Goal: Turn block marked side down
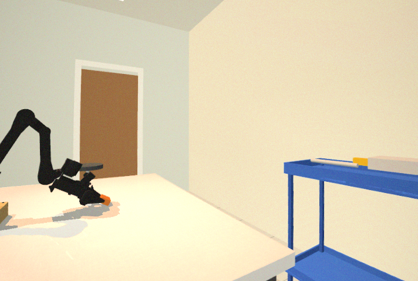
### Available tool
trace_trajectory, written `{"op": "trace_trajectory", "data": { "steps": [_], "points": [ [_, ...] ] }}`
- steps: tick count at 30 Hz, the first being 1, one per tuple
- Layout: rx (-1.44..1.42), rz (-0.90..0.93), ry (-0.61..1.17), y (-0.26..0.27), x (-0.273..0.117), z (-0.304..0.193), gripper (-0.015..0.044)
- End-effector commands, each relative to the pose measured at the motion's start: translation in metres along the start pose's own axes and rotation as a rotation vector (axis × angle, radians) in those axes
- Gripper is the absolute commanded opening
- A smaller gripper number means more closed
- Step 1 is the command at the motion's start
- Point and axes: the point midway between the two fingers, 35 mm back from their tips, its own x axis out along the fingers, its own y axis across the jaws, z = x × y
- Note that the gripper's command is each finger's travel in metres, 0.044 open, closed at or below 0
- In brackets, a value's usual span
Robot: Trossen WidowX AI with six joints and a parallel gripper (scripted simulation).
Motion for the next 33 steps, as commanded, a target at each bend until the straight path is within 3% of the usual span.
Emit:
{"op": "trace_trajectory", "data": {
  "steps": [1, 14, 28, 33],
  "points": [
    [-0.009, -0.006, -0.022, -0.002, -0.005, -0.012, 0.0000],
    [-0.004, -0.008, -0.157, -0.004, -0.021, -0.012, 0.0000],
    [-0.004, -0.008, -0.160, -0.004, -0.021, -0.011, 0.0000],
    [-0.004, -0.008, -0.160, -0.004, -0.021, -0.011, 0.0131]
  ]
}}
